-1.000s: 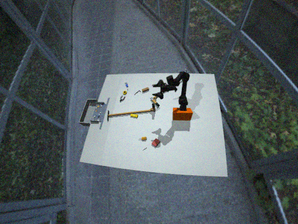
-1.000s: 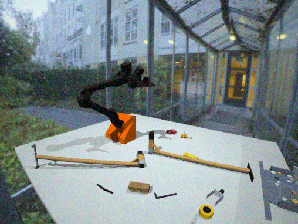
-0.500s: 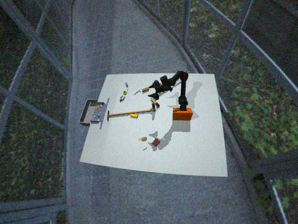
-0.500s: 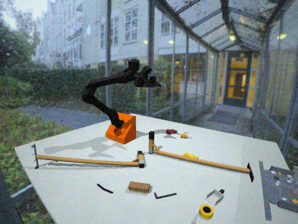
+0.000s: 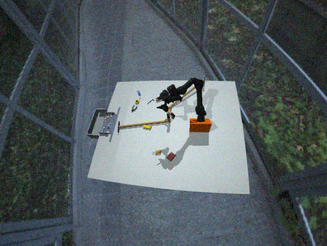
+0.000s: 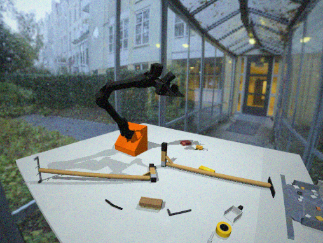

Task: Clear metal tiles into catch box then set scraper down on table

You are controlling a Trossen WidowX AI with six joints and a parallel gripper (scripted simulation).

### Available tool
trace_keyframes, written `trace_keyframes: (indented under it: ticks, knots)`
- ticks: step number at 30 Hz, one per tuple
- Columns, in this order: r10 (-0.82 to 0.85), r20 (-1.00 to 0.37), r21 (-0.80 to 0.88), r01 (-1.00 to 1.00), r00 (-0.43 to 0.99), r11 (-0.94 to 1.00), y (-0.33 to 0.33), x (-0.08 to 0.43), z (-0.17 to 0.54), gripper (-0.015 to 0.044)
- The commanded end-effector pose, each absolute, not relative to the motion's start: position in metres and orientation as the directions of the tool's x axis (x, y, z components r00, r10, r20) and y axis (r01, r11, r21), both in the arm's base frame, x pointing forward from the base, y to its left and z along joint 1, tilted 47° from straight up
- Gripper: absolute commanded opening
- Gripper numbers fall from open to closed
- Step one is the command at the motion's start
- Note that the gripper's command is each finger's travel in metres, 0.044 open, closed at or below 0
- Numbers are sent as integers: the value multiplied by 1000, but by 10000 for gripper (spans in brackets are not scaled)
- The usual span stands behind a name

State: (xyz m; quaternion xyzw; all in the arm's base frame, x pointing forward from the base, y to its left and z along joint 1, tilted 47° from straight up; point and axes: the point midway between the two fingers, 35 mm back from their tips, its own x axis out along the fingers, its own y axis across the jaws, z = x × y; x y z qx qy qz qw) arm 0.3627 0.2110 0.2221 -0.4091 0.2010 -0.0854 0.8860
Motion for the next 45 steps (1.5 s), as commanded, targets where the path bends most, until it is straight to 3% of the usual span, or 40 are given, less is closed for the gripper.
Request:
trace_keyframes:
  ticks: [1, 45]
  knots:
    - [-330, -302, -758, -16, 894, 652, 211, 375, 219, 440]
    - [-525, -516, -766, -90, 677, 637, 144, 514, 120, 440]
